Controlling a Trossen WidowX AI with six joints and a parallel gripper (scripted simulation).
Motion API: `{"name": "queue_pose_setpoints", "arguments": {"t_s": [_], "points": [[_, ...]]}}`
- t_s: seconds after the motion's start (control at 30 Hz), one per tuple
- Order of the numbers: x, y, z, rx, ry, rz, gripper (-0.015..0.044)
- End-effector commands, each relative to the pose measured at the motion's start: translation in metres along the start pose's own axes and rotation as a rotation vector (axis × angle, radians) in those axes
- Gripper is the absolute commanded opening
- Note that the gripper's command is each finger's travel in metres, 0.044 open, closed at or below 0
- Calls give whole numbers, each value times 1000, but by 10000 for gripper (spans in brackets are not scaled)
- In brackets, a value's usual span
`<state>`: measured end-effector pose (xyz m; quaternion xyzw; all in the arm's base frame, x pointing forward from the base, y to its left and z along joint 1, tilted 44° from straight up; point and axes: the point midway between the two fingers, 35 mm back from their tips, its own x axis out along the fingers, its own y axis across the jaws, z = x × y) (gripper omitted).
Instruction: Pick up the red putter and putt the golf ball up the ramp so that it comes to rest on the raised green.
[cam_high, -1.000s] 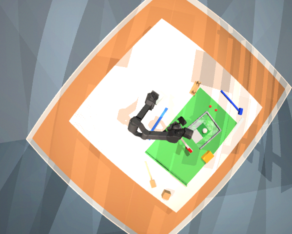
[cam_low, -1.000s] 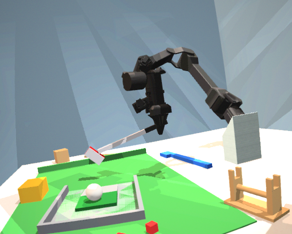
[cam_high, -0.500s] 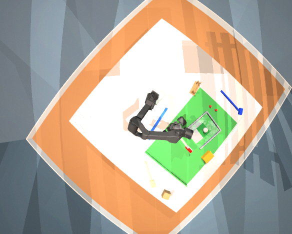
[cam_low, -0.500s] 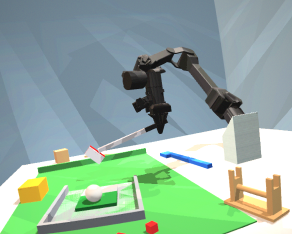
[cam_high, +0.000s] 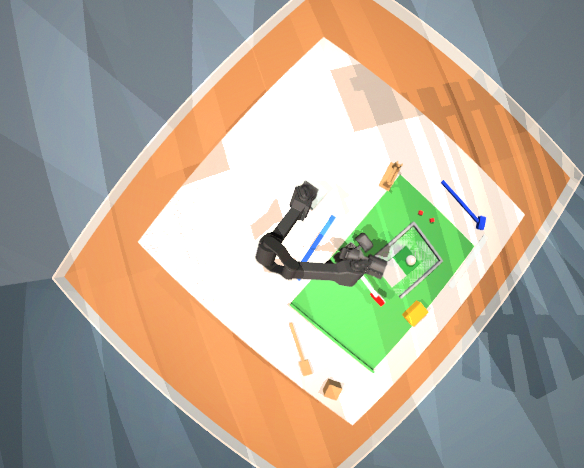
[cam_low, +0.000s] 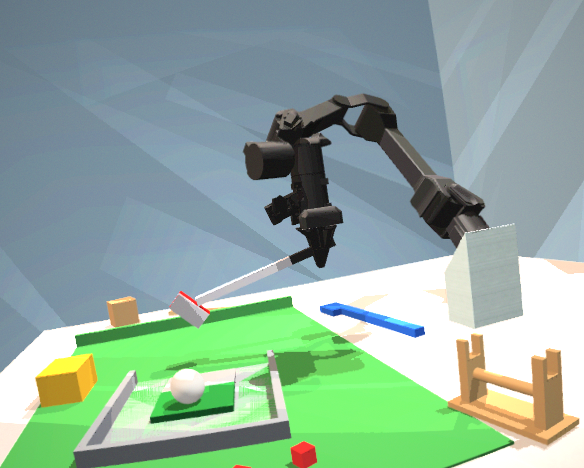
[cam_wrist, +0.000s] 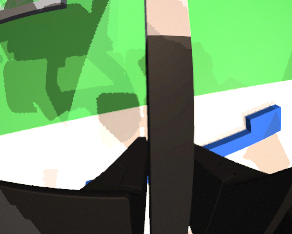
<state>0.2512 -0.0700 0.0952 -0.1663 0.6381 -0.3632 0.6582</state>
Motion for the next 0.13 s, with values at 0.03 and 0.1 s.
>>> {"name": "queue_pose_setpoints", "arguments": {"t_s": [0.03, 0.1], "points": [[0, 1, 1, -6, -4, 1, 0], [0, 1, 1, -6, -4, 1, 0]]}}
